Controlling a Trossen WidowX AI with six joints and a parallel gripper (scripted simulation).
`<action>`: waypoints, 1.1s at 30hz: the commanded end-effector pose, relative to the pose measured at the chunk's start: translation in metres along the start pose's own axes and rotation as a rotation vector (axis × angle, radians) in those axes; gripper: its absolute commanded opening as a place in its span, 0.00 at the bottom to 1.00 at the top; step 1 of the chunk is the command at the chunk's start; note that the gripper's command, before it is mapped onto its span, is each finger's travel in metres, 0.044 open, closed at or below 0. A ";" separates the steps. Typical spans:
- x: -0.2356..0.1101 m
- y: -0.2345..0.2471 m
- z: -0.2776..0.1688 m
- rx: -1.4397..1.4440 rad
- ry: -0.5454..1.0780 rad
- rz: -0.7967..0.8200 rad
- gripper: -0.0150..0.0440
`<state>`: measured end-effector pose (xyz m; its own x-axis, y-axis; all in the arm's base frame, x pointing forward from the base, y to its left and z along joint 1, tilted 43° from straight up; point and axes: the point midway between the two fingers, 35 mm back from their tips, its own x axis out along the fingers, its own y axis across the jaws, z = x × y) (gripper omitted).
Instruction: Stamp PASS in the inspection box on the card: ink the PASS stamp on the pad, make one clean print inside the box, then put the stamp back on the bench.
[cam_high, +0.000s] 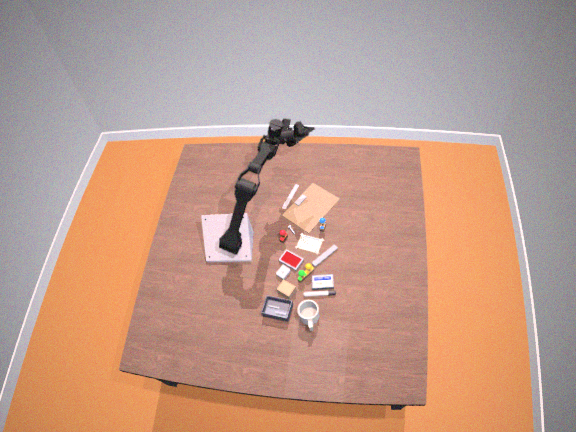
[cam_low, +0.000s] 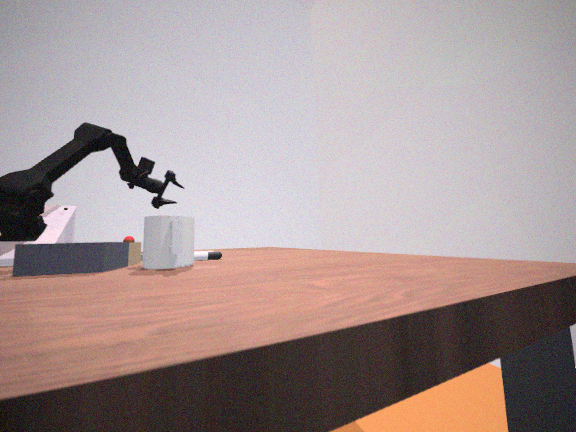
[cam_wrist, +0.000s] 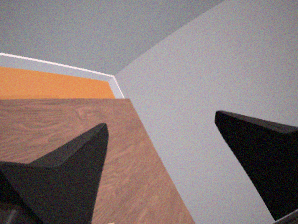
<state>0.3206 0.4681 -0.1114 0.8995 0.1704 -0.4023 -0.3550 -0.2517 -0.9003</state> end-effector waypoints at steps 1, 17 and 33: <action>0.001 -0.001 -0.002 0.003 0.005 0.004 0.89; 0.029 -0.087 -0.223 0.352 0.417 0.241 0.62; -0.065 -0.100 -0.429 0.669 0.855 0.453 0.62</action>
<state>0.4264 0.1075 0.0659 0.5268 -0.5291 -0.6652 -0.5358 0.4008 -0.7431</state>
